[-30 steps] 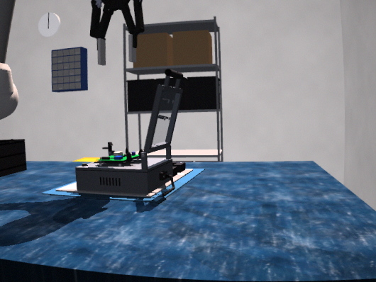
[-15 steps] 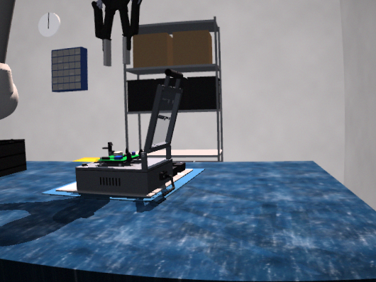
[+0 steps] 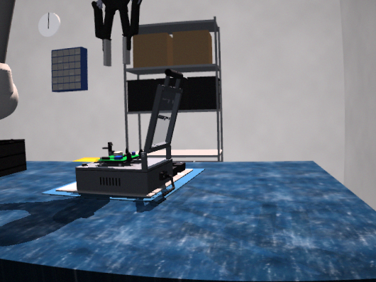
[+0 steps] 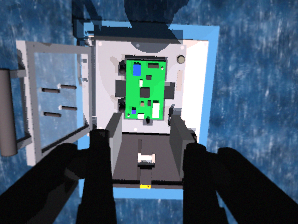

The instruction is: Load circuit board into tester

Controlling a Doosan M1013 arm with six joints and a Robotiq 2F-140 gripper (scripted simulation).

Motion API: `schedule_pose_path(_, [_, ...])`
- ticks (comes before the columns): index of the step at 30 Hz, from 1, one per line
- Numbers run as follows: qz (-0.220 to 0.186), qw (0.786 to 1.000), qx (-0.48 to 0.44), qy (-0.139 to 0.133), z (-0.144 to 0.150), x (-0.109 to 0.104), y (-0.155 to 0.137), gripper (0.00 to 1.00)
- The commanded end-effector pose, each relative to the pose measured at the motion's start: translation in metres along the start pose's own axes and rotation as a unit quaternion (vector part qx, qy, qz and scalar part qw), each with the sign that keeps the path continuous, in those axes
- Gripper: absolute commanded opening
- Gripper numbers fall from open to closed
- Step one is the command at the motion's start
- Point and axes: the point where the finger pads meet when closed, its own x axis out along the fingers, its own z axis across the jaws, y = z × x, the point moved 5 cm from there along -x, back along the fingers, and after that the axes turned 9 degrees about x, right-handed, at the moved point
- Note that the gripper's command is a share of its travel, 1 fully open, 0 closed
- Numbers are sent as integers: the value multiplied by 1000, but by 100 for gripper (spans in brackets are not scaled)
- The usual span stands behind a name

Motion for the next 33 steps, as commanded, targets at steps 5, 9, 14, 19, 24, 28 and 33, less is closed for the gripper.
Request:
schedule_pose_path(5, [0,1000,0,0,0,0,0,30])
schedule_pose_path(9, [0,1000,0,0,-4,0,-1,30])
schedule_pose_path(14, [0,1000,0,0,-18,0,-3,30])
schedule_pose_path(19, [0,1000,0,0,-30,0,-5,30])
schedule_pose_path(24, [0,1000,0,0,-58,0,-9,30])
schedule_pose_path(28, [0,1000,0,0,-82,0,-13,30])
schedule_pose_path(33, [0,1000,0,0,-105,0,-17,30])
